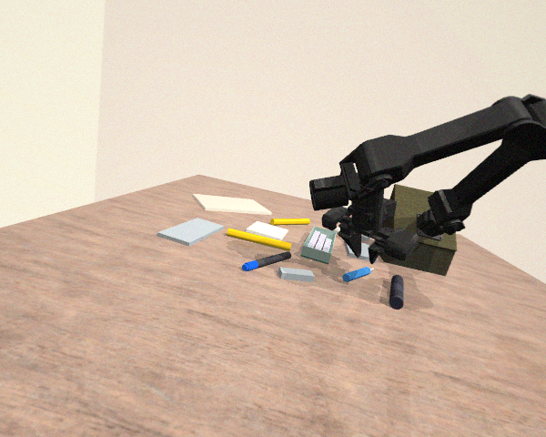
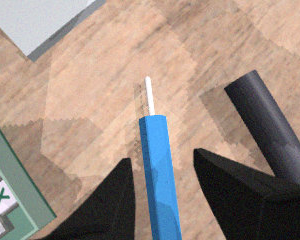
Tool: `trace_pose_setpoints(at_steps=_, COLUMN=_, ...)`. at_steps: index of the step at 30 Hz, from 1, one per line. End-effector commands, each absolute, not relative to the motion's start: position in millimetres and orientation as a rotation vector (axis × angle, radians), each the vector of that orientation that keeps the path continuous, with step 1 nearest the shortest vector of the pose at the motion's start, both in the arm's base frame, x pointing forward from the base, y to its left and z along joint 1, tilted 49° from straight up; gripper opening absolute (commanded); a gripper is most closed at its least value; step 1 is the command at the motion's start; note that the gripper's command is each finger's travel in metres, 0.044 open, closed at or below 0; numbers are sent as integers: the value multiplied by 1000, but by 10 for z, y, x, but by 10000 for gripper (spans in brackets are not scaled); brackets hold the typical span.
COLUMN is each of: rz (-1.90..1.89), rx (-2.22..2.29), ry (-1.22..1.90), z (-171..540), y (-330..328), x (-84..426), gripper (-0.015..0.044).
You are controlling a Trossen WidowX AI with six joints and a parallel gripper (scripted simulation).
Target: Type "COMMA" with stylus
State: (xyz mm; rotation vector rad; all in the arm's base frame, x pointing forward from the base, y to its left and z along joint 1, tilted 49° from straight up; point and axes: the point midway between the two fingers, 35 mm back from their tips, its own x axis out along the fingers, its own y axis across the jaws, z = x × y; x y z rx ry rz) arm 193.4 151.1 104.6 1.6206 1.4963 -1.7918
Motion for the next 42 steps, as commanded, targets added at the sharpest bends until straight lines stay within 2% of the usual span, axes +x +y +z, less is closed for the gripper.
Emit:
trace_pose_setpoints(at_steps=1, rz=-1807, rx=1615, ry=1500, z=1009, y=1542, x=1926, gripper=150)
trace_pose_setpoints(at_steps=42, rz=-1807, rx=1615, ry=1501, z=835, y=1745, x=1925, gripper=150)
